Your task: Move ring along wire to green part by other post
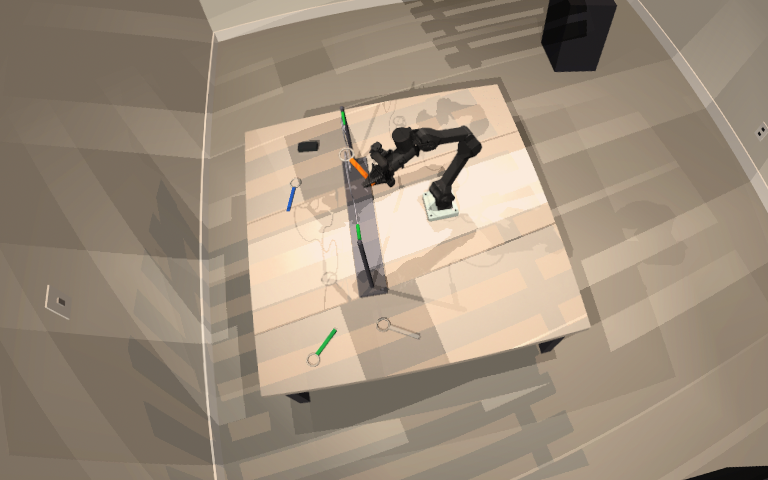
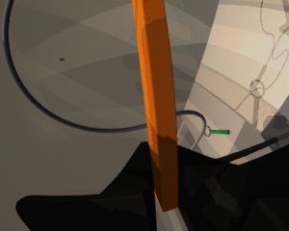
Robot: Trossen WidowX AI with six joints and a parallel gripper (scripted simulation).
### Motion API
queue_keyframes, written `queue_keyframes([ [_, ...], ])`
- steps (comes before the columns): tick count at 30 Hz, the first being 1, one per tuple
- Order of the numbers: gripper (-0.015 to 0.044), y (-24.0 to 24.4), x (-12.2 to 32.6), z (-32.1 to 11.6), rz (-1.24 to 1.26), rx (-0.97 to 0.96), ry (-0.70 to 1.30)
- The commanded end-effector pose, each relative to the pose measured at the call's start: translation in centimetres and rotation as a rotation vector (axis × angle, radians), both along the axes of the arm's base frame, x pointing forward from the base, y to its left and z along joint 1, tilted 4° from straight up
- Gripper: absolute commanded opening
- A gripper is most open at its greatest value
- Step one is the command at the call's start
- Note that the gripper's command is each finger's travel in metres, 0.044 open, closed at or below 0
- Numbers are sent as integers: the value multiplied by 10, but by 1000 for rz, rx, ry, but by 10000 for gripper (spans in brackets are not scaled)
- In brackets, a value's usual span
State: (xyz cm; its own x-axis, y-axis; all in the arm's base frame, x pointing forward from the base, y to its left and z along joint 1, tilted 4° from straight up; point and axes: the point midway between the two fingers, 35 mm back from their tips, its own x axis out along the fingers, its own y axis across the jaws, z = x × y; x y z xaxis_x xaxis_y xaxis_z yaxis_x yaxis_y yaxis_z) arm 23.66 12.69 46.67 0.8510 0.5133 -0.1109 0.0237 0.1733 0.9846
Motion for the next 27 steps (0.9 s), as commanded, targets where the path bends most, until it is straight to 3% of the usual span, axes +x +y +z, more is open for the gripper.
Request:
queue_keyframes([
  [1,-150,0,1,0,-6,-54,-8],
  [27,-150,-4,2,-11,-33,-396,-27],
])
